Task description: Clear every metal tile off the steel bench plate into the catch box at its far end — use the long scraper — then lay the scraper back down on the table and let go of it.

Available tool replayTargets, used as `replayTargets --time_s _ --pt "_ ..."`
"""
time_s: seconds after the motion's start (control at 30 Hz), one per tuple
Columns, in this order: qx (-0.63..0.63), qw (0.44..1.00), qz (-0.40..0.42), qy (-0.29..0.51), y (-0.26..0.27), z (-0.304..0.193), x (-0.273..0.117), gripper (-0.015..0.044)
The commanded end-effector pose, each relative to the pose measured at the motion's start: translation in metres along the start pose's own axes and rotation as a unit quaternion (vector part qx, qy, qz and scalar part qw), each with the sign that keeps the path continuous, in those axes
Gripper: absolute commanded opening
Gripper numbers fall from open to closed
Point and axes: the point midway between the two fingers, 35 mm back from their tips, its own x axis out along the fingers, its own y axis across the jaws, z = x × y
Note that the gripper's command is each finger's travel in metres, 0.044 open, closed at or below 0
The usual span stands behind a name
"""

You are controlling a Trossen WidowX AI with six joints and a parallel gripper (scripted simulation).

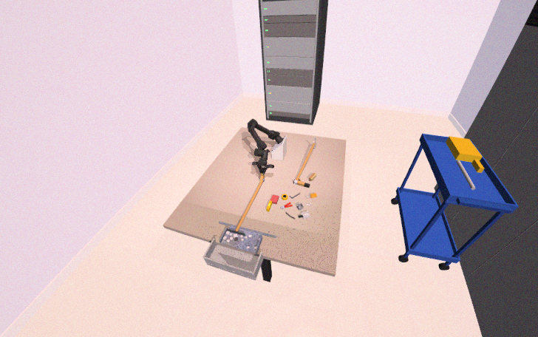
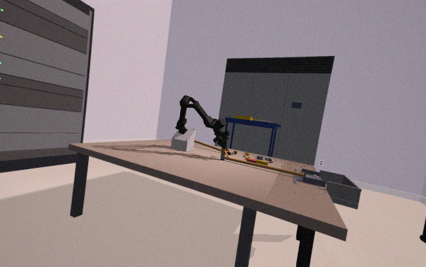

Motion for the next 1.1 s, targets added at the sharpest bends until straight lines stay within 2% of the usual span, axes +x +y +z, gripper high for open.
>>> replayTargets --time_s 0.0,1.07 --pt "0.004 1.0 -0.002 -0.007 -0.002 0.01 0.003 0.0" --pt "0.005 1.0 -0.002 -0.008 -0.002 0.048 0.028 0.0"
